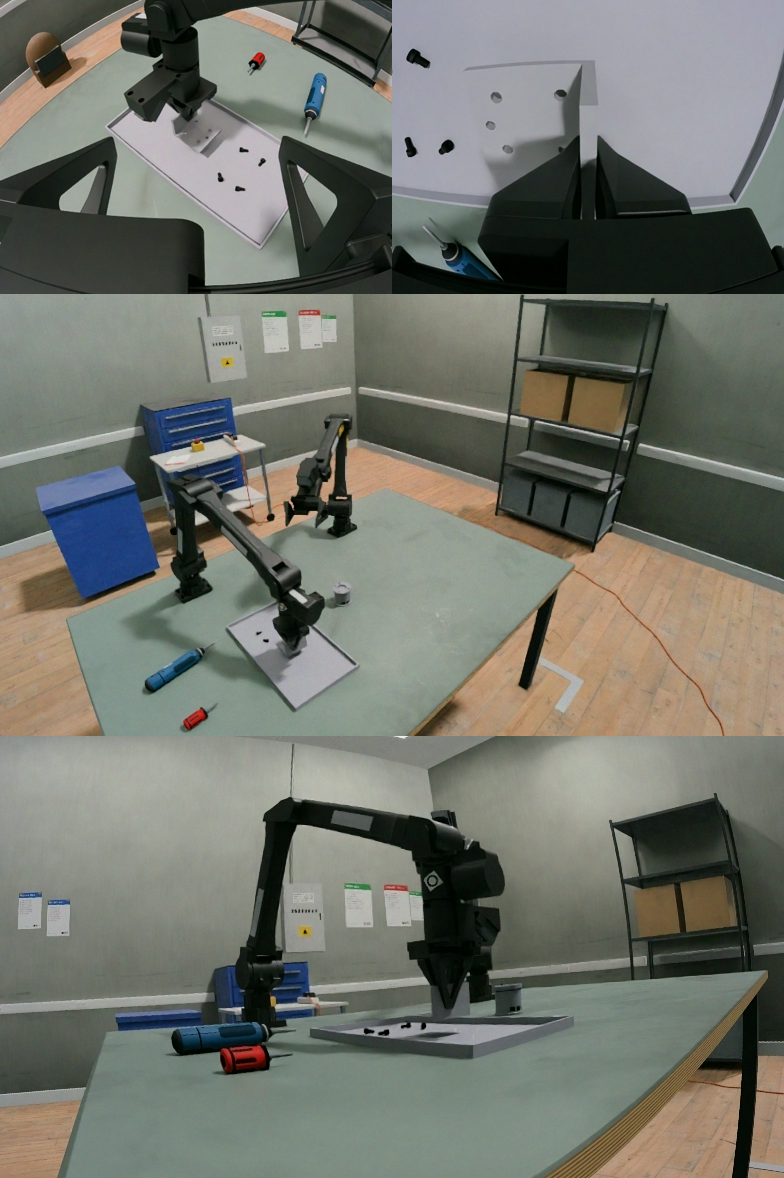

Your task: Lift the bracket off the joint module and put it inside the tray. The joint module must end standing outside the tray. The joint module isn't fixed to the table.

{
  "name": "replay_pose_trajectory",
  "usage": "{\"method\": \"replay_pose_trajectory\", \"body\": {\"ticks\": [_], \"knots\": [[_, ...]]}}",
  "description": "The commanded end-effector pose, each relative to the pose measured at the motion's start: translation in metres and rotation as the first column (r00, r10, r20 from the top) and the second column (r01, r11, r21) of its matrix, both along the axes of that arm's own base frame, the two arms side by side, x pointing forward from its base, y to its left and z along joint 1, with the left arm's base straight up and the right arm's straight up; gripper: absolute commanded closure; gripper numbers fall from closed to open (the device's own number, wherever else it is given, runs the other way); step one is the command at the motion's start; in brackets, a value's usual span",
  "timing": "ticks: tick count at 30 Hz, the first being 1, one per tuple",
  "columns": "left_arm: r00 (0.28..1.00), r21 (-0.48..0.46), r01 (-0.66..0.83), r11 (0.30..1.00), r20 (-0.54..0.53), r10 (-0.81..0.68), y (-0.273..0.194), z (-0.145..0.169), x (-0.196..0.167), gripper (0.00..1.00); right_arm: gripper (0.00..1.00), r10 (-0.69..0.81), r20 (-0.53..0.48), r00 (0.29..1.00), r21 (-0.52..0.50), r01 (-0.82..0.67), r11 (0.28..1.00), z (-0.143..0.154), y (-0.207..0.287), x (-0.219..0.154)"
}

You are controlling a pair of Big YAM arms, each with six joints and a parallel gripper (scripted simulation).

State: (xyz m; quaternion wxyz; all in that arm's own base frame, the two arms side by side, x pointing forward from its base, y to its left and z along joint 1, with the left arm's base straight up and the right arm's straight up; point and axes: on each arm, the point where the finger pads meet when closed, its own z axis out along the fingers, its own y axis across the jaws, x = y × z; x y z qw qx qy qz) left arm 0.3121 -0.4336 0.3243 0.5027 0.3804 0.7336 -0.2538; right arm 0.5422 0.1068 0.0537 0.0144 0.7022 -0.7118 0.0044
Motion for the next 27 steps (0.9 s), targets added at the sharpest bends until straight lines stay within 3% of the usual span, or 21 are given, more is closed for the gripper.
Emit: {"method": "replay_pose_trajectory", "body": {"ticks": [1, 4, 10, 12, 15, 20, 21, 27], "knots": [[0.999, -0.073, -0.016, 0.997, 0.028, 0.018, -0.009, 0.033, 0.011, 0.0, 1.0, 0.02, 0.004, 1.0, 0.006, -0.02, 1.0, -0.015, 0.003, 0.0], [0.999, -0.078, -0.017, 0.997, 0.031, 0.019, -0.01, 0.033, 0.011, 0.0, 1.0, 0.015, -0.001, 1.0, 0.008, -0.015, 1.0, -0.026, 0.007, -0.002], [0.999, -0.077, -0.019, 0.997, 0.029, 0.021, -0.013, 0.028, 0.012, 0.0, 1.0, 0.015, 0.048, 0.999, 0.017, -0.016, 1.0, -0.013, 0.016, 0.023], [0.999, -0.078, -0.02, 0.997, 0.03, 0.022, -0.014, 0.027, 0.013, 0.0, 1.0, 0.013, 0.061, 0.998, 0.019, -0.014, 1.0, 0.008, 0.016, 0.021], [0.999, -0.08, -0.022, 0.997, 0.031, 0.024, -0.016, 0.024, 0.014, 0.0, 0.66, 0.012, 0.041, 0.999, 0.013, -0.013, 1.0, 0.005, 0.0, 0.005], [0.999, -0.085, -0.023, 0.996, 0.032, 0.025, -0.02, 0.02, 0.016, 0.0, 0.09, 0.015, 0.074, 0.997, 0.02, -0.016, 1.0, 0.046, 0.006, 0.017], [0.999, -0.085, -0.022, 0.996, 0.032, 0.025, -0.021, 0.019, 0.016, 0.0, 0.03, 0.014, 0.074, 0.997, 0.02, -0.015, 1.0, 0.051, 0.009, 0.016], [0.999, -0.088, -0.02, 0.996, 0.034, 0.024, -0.026, 0.015, 0.016, 0.0, 0.03, 0.015, 0.075, 0.997, 0.02, -0.017, 1.0, 0.071, 0.01, 0.015]]}}
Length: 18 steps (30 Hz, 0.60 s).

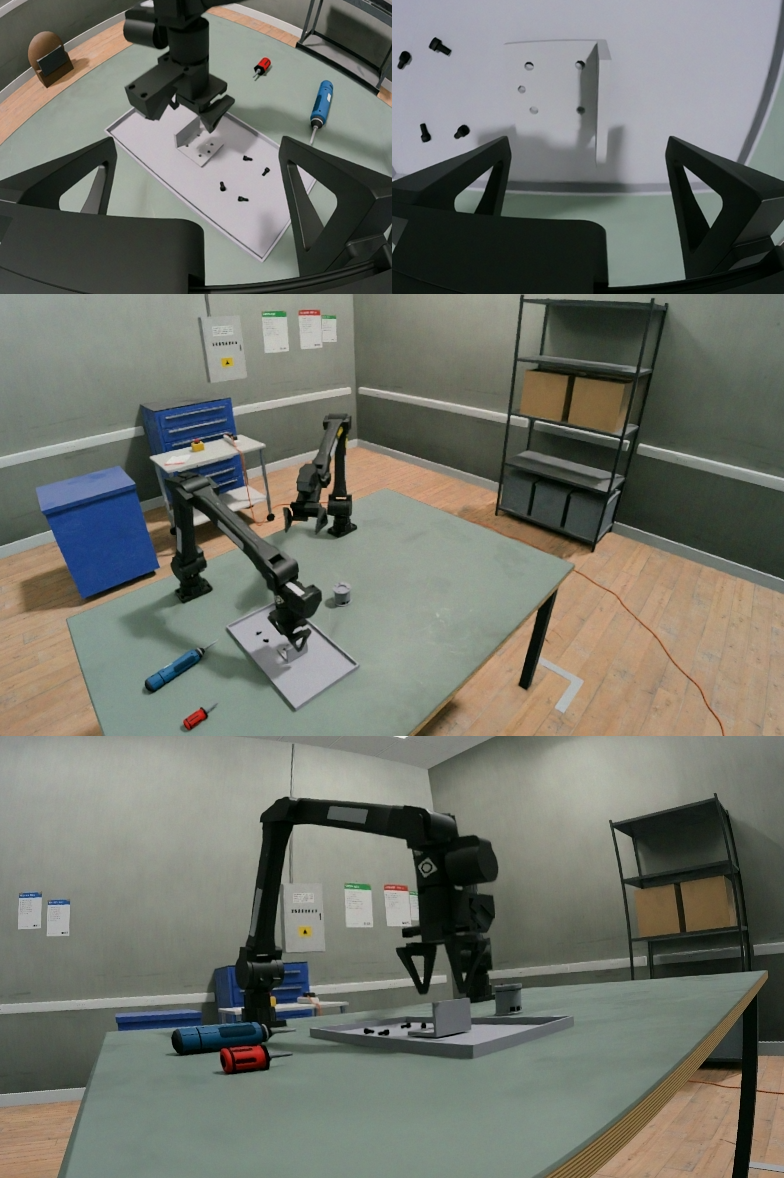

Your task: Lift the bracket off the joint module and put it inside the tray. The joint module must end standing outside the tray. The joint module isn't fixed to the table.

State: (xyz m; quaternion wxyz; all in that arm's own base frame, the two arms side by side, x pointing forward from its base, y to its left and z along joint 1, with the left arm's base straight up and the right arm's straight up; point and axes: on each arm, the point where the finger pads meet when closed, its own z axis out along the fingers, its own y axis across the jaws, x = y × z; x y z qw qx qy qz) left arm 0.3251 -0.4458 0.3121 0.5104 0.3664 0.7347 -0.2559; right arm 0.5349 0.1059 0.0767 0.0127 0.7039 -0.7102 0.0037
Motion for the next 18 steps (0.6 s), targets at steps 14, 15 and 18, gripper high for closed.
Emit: {"method": "replay_pose_trajectory", "body": {"ticks": [14, 15, 18], "knots": [[0.998, -0.097, -0.01, 0.995, 0.056, 0.015, -0.024, 0.035, 0.018, 0.0, 0.03, 0.012, 0.052, 0.999, 0.013, -0.013, 1.0, 0.066, 0.013, 0.022], [0.998, -0.097, -0.01, 0.995, 0.056, 0.016, -0.024, 0.035, 0.018, 0.0, 0.03, 0.012, 0.052, 0.999, 0.013, -0.013, 1.0, 0.066, 0.013, 0.022], [0.998, -0.099, -0.01, 0.995, 0.058, 0.016, -0.023, 0.036, 0.018, 0.0, 0.03, 0.012, 0.052, 0.999, 0.013, -0.013, 1.0, 0.066, 0.013, 0.022]]}}
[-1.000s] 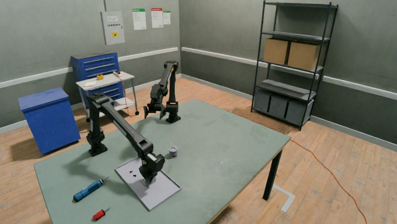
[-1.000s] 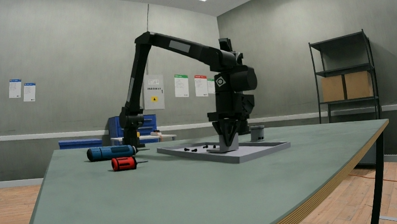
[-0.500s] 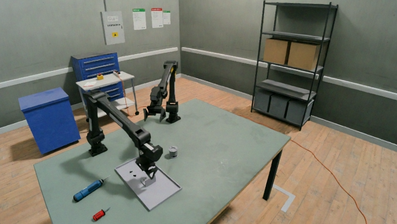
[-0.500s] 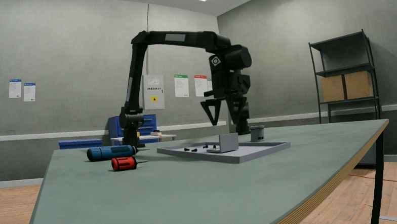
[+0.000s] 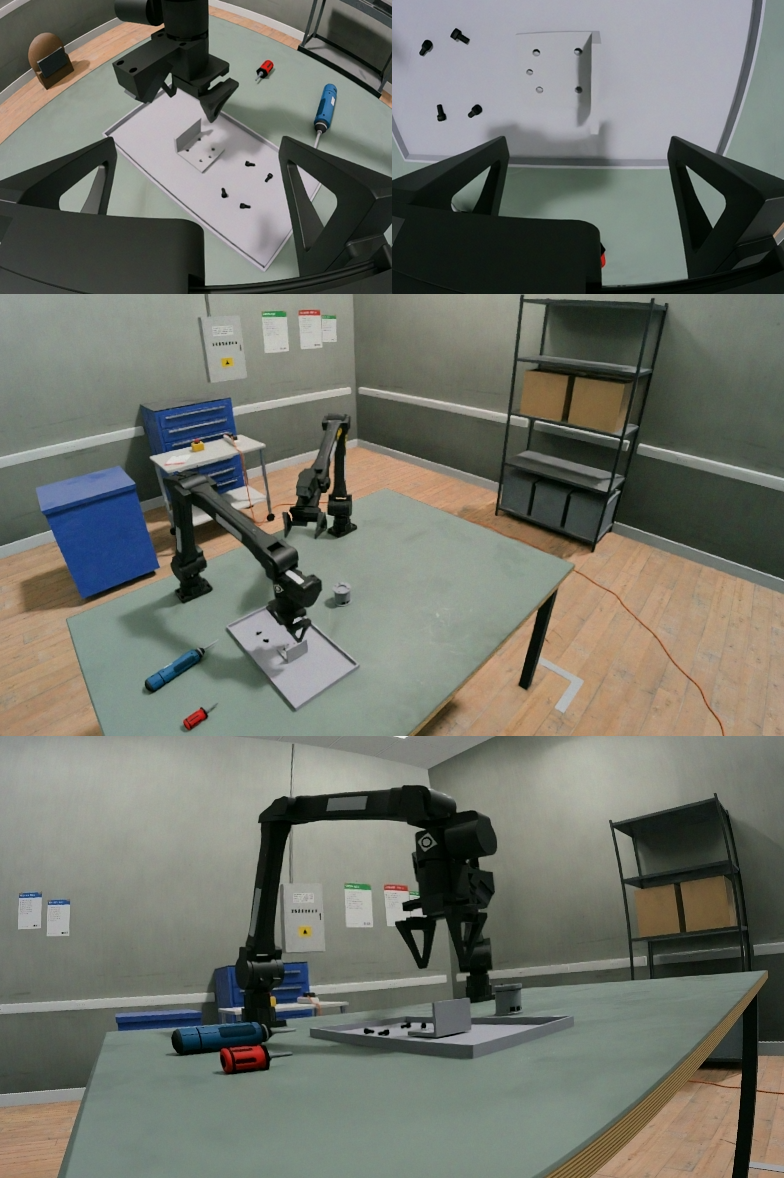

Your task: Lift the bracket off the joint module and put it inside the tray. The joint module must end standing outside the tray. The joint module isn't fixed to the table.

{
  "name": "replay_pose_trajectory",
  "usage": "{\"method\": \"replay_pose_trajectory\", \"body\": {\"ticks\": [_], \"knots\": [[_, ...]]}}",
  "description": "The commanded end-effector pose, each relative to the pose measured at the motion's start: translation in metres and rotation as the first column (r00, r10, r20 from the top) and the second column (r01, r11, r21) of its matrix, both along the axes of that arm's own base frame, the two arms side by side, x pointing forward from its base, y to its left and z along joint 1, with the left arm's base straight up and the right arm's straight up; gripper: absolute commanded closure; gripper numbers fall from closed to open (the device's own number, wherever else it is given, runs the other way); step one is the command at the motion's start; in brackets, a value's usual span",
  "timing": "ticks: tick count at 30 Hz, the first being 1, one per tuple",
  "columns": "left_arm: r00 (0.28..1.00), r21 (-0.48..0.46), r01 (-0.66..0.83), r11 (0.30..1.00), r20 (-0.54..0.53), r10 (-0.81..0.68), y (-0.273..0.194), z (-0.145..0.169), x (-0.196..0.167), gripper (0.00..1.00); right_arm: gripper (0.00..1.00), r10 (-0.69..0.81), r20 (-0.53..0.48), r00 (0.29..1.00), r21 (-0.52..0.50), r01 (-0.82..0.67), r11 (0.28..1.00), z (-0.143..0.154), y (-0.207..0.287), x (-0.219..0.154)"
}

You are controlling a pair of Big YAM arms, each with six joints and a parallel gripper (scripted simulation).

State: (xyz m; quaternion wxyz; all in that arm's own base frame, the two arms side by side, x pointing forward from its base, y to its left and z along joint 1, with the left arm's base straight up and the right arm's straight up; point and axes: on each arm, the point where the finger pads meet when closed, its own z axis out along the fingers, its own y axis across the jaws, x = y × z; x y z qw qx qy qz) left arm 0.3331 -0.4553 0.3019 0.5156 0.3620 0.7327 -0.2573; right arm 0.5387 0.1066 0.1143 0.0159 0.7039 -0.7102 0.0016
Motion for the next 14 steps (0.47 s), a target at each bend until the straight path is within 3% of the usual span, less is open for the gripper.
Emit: {"method": "replay_pose_trajectory", "body": {"ticks": [1, 14], "knots": [[0.999, -0.089, -0.005, 0.996, 0.053, 0.01, -0.0139, 0.0469, 0.0105, 0.0, 0.03, 0.012, 0.06, 0.998, 0.015, -0.013, 1.0, 0.0283, 0.0127, 0.0177], [0.998, -0.091, -0.005, 0.996, 0.054, 0.01, -0.0136, 0.0483, 0.0103, 0.0, 0.03, 0.012, 0.061, 0.998, 0.015, -0.013, 1.0, 0.0283, 0.0128, 0.0181]]}}
